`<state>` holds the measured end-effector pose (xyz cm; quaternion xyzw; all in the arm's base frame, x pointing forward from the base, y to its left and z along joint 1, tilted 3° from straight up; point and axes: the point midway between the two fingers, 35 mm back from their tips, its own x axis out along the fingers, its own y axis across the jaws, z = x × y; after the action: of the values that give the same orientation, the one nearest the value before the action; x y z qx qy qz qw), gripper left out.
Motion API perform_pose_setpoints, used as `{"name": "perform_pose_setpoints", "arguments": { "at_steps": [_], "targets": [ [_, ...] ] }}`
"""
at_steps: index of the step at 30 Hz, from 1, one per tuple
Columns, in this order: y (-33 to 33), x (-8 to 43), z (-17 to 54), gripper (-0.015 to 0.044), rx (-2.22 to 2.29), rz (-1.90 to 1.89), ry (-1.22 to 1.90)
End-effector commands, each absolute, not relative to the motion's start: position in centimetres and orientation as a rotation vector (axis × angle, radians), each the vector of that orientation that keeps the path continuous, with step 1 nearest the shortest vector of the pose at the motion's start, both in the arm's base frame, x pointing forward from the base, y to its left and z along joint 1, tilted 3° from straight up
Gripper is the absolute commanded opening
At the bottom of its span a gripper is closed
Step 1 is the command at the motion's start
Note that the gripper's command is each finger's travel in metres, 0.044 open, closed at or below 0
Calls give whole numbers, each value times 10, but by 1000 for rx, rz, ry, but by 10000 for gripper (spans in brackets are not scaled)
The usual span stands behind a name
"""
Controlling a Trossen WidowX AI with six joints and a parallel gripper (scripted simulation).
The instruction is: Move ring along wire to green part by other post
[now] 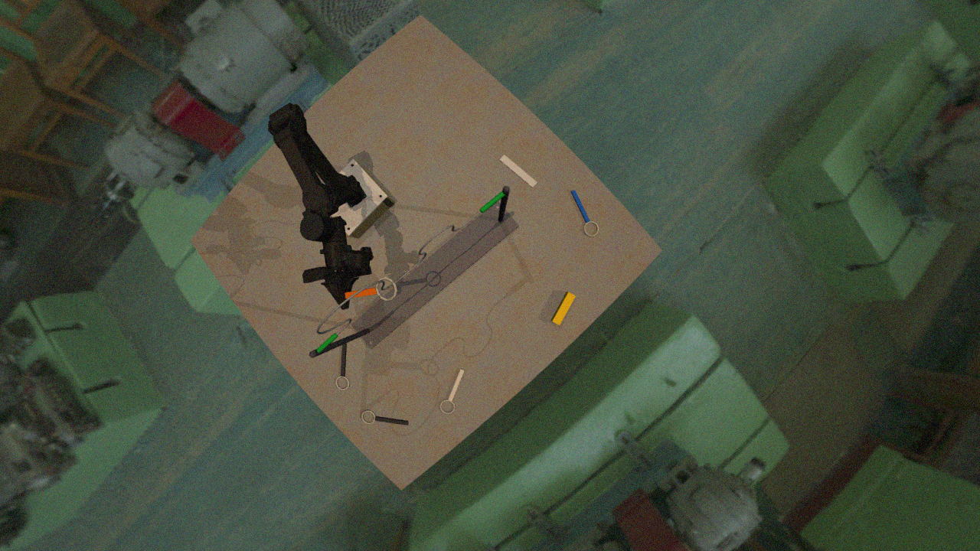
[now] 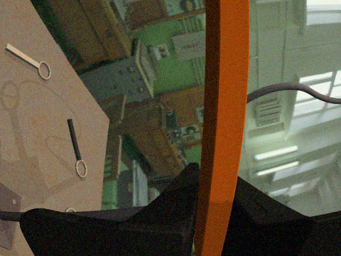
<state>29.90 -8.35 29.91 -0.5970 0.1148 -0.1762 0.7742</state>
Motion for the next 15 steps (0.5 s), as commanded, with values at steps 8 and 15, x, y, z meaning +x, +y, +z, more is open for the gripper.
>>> {"name": "perform_pose_setpoints", "arguments": {
  "at_steps": [8,15],
  "targets": [
    [-68,297,263,-150,-1030,-310,304],
    [-52,297,242,-150,-862,-261,338]
  ]
}}
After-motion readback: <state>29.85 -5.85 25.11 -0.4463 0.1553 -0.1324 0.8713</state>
